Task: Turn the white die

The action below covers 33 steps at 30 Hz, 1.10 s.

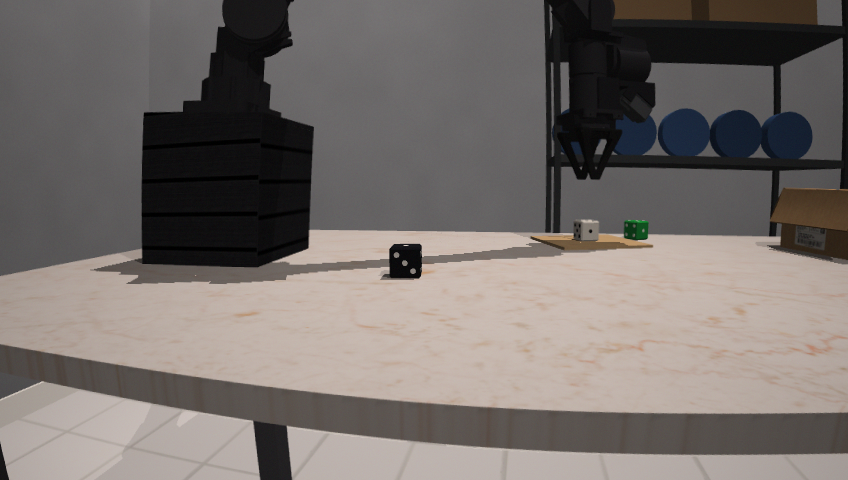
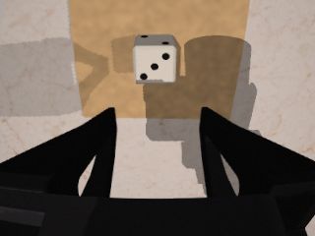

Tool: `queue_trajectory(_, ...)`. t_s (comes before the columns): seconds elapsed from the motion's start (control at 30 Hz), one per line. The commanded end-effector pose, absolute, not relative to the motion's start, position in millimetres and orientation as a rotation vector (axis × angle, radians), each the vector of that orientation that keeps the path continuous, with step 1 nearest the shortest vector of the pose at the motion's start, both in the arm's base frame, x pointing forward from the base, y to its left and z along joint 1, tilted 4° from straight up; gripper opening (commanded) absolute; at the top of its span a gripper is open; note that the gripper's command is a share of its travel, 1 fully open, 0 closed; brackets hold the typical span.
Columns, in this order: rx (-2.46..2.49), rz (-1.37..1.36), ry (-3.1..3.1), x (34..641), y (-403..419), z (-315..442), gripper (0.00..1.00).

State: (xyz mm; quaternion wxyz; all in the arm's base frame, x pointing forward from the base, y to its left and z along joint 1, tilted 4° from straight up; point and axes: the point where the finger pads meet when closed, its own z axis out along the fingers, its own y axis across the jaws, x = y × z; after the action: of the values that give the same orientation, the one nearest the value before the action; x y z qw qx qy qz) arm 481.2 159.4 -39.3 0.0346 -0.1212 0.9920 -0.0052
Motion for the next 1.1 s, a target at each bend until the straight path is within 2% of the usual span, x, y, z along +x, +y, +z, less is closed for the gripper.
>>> queue_trajectory(0.0, -0.382, -0.013, 3.036, 484, 169, -40, 0.45)
queue_trajectory(1.07, -0.388, -0.019, 3.051, 480, 167, -75, 0.45)
